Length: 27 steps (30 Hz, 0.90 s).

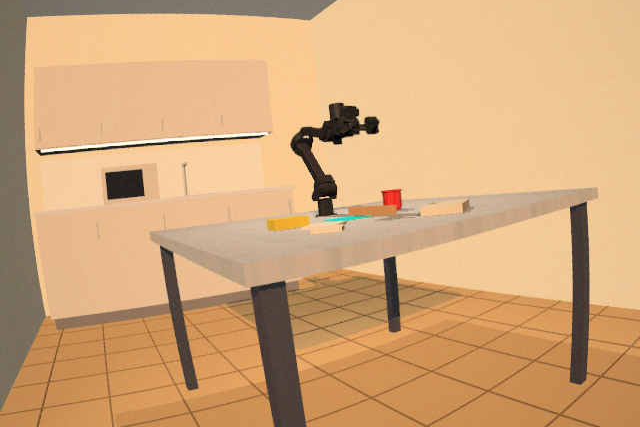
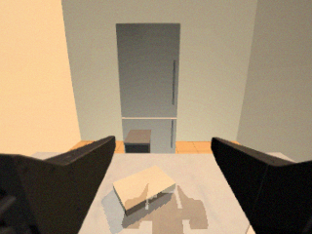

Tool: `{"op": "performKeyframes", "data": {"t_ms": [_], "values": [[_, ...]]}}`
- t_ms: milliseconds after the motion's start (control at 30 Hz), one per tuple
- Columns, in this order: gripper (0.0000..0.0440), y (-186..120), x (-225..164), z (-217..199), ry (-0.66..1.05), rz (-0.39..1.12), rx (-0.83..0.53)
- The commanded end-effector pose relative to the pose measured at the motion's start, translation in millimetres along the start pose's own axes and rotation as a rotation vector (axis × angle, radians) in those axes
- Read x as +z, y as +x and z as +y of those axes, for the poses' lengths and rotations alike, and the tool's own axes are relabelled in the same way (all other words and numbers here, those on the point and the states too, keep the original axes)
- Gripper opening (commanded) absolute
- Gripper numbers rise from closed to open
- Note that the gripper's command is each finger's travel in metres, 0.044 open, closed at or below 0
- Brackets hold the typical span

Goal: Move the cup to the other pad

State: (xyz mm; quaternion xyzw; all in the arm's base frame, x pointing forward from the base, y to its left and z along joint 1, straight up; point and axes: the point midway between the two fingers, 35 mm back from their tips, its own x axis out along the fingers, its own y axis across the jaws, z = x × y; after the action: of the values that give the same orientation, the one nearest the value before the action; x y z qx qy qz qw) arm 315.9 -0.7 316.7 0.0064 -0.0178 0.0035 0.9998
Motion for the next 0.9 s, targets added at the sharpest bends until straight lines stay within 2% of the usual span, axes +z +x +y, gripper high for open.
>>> {"op": "performKeyframes", "data": {"t_ms": [0,400,467,633,867], "values": [[0.0374,0.1,0.8,0.8,-0.001,0.001,0.003],[0.0068,3.5,0.8,8.2,0.028,0.077,0.018],[0.0067,4.9,0.3,10.1,0.041,0.097,0.022],[0.0105,9.3,0.7,16.5,0.083,0.145,0.038],[0.0103,15.2,-0.3,26.1,0.148,0.224,0.055]]}}
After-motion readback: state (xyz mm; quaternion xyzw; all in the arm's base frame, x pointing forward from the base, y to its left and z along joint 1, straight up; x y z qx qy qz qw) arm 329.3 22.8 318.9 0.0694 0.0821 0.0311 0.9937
